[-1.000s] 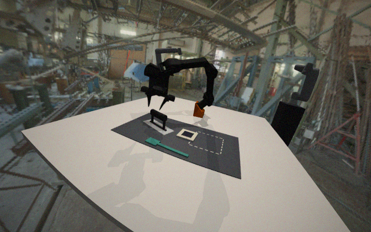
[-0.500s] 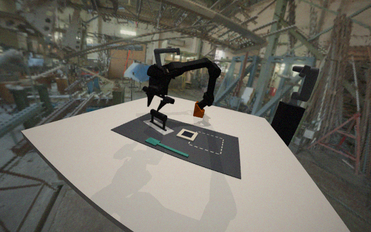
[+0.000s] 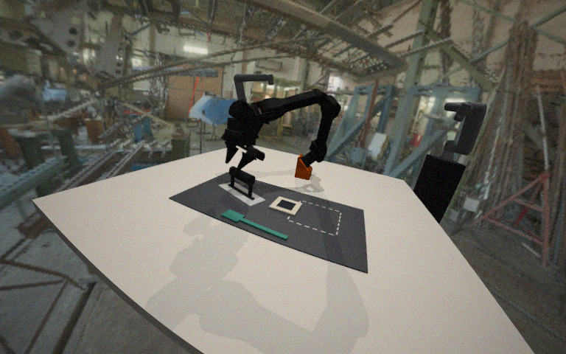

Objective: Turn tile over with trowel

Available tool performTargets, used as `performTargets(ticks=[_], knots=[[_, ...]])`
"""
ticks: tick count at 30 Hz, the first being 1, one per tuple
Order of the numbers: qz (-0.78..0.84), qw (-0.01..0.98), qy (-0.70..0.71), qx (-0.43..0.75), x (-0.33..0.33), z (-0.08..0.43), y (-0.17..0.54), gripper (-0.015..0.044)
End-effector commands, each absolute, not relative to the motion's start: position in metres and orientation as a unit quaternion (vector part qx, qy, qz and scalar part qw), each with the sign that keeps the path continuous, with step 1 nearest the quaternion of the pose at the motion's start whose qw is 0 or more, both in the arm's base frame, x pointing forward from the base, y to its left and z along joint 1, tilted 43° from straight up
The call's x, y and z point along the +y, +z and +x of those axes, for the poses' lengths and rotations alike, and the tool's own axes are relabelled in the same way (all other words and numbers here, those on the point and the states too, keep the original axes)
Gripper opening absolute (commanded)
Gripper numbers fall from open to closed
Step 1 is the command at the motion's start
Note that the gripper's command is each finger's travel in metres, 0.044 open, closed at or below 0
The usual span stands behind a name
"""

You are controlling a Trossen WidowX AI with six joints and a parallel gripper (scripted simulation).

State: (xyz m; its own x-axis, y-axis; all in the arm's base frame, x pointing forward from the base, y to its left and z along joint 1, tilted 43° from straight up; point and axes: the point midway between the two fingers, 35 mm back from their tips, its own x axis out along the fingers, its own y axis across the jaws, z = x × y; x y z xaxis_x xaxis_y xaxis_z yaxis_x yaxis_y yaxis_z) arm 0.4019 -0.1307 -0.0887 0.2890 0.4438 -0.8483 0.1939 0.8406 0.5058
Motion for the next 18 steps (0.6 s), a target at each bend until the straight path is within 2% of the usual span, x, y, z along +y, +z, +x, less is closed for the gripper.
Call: performTargets(ticks=[1,18], knots=[[0.309,0.747,0.048,0.586,-0.1288,0.3981,-0.0907,0.03],[0.516,0.678,-0.125,0.508,-0.1215,0.391,-0.0847,0.03]])
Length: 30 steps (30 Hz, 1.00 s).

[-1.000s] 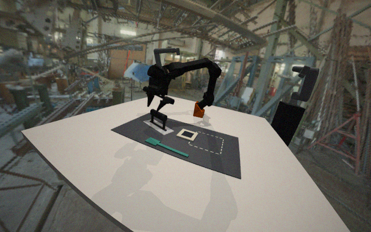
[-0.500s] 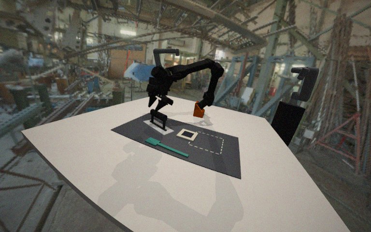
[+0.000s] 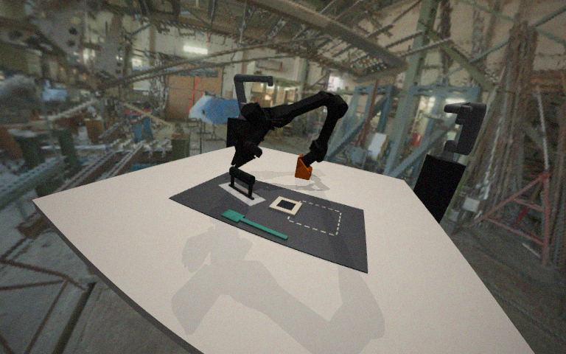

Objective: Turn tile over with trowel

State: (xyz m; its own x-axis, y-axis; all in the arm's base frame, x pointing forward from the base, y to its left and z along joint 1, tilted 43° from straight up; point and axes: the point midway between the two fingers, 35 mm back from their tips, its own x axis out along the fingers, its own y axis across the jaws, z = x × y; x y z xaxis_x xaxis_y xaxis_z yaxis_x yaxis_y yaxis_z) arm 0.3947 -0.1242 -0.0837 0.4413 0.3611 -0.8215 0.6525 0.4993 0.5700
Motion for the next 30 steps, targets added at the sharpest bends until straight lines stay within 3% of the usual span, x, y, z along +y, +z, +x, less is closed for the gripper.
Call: performTargets(ticks=[1,16,30], knots=[[0.528,0.672,-0.134,0.501,-0.121,0.39,-0.084,0.03],[0.696,0.56,-0.225,0.389,-0.113,0.383,-0.073,0.03],[0.825,0.386,-0.274,0.309,-0.083,0.359,-0.069,0.03]])
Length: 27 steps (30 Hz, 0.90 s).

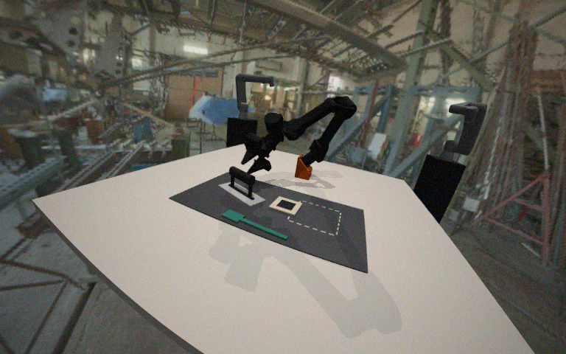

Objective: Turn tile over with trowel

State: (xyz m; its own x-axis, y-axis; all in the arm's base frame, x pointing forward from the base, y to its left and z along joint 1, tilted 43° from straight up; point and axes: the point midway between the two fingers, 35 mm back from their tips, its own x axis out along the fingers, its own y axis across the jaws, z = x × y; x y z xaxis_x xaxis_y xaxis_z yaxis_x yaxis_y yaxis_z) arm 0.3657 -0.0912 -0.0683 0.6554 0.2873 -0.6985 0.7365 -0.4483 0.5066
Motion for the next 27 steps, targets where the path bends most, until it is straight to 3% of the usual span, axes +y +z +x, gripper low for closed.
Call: performTargets(ticks=[1,27], knots=[[0.832,0.372,-0.277,0.303,-0.081,0.358,-0.068,0.03],[0.849,0.337,-0.283,0.293,-0.066,0.374,-0.086,0.03]])
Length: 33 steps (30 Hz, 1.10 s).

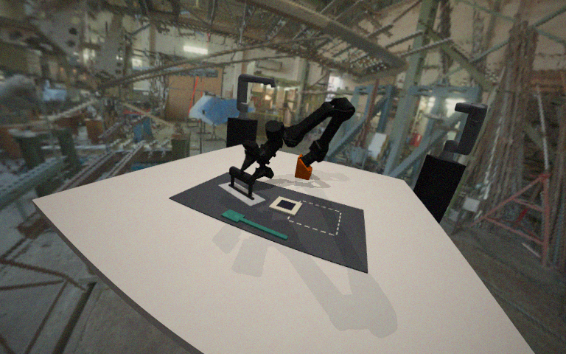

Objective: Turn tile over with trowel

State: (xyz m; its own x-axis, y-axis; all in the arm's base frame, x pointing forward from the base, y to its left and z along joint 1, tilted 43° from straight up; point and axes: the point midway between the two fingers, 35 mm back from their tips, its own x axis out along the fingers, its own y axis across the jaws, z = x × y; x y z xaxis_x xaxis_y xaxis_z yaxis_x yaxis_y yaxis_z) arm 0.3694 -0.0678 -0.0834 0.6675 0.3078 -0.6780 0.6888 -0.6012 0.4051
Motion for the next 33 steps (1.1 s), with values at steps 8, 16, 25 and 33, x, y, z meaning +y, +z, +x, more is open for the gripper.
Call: performTargets(ticks=[8,16,25,33], knots=[[0.849,0.336,-0.283,0.293,-0.062,0.382,-0.094,0.03],[0.849,0.335,-0.283,0.294,-0.058,0.39,-0.103,0.03],[0.85,0.335,-0.283,0.294,-0.056,0.394,-0.107,0.0195],[0.85,0.335,-0.283,0.294,-0.056,0.394,-0.107,0.0122]])
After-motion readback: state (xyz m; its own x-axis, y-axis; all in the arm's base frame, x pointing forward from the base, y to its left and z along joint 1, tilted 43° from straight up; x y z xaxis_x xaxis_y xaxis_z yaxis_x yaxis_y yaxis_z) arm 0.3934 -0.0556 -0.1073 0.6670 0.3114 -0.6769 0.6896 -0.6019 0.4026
